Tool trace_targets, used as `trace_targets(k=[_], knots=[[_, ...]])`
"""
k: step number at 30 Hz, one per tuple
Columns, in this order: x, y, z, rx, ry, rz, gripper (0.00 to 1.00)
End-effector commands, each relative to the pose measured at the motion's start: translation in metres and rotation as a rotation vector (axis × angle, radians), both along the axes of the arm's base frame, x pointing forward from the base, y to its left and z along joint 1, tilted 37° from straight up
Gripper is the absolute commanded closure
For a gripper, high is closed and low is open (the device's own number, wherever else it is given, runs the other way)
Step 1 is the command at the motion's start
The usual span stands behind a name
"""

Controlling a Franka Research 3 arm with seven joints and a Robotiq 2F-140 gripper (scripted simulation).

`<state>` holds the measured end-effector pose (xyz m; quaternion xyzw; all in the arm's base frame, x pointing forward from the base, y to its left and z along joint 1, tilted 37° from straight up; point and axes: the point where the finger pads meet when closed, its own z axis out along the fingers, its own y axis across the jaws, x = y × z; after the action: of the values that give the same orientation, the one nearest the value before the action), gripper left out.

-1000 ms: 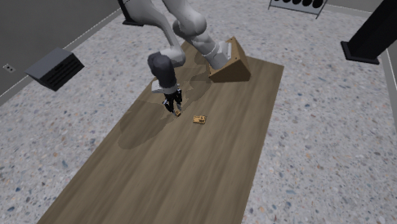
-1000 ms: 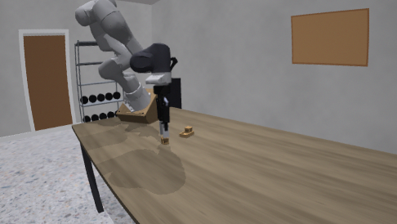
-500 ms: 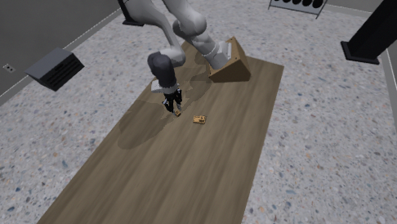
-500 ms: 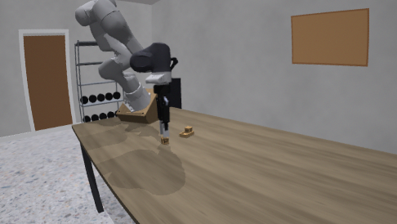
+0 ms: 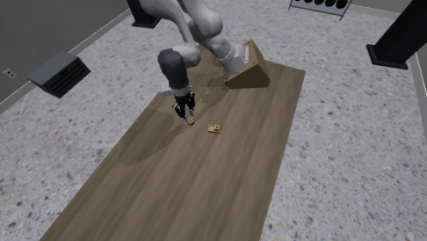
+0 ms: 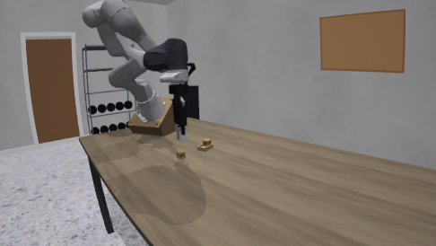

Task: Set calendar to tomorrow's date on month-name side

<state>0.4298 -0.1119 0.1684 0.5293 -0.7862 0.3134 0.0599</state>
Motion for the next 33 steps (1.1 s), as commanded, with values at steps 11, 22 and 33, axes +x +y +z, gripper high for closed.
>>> trace_targets(k=[11, 22, 33], knots=[[-0.008, -0.0003, 0.0005, -0.056, 0.056, -0.018, 0.72], [-0.0038, 0.006, -0.0008, -0.237, 0.093, -0.1, 0.72], [-0.0032, 0.0056, -0.0039, -0.402, 0.146, -0.182, 0.72]])
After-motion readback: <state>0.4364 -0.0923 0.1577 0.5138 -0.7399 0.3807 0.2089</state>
